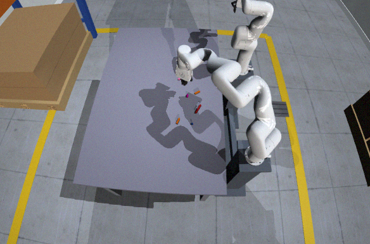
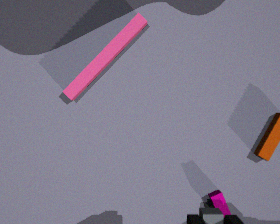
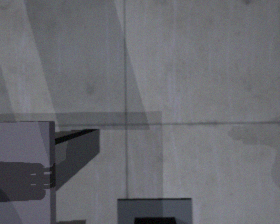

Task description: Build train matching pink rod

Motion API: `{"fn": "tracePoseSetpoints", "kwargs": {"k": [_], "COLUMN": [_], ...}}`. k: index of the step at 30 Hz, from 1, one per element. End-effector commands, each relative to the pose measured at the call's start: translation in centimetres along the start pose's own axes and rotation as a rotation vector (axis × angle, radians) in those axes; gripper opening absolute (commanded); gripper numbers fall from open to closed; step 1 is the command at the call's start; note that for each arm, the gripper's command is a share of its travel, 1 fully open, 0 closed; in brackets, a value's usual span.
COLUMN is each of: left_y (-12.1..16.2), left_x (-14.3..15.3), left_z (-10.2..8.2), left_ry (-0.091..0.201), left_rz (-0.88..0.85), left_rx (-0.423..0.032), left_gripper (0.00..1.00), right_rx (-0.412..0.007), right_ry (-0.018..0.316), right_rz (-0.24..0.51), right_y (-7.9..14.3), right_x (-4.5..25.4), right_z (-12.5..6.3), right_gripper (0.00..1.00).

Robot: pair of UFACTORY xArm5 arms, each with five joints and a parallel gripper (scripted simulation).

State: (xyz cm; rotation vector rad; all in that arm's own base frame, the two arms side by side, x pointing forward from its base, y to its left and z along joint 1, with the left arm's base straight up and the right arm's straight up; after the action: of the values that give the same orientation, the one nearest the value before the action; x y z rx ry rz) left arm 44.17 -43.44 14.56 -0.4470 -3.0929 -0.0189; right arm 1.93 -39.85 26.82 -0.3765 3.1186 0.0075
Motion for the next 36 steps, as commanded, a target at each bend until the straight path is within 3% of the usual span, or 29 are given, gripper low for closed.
{"fn": "tracePoseSetpoints", "kwargs": {"k": [1, 9, 29, 36], "left_y": [1.8, 4.6, 4.6, 4.6], "left_x": [1.1, 3.3, 3.4, 3.3], "left_z": [-0.3, -0.1, 0.2, 2.0], "left_ry": [-0.022, -0.020, -0.020, -0.020], "left_rz": [-0.166, -0.410, -0.412, -0.412], "left_rx": [0.014, 0.016, 0.016, 0.017], "left_gripper": [0.06, 0.06, 0.06, 0.06], "right_rx": [0.005, 0.005, 0.005, 0.005], "right_ry": [0.001, 0.001, 0.001, 0.001], "right_rz": [0.000, 0.000, 0.000, 0.000], "right_y": [-0.1, -0.1, -0.1, -0.1], "right_x": [0.0, 0.0, 0.0, 0.0], "right_z": [-0.2, -0.2, -0.2, -0.2], "right_gripper": [1.00, 1.00, 1.00, 1.00]}}
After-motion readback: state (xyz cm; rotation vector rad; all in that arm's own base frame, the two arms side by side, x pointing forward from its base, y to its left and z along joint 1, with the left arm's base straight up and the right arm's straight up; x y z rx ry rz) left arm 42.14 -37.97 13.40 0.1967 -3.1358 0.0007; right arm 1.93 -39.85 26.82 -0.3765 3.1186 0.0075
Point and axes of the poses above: on each arm, the point where the finger pads meet when closed, its own z axis out along the fingers, its own x axis across the jaws, y = z × x, the point moved 2 cm from there along -z, back along the fingers, and after that the axes turned 11 degrees about -z, right-handed, at the moved point
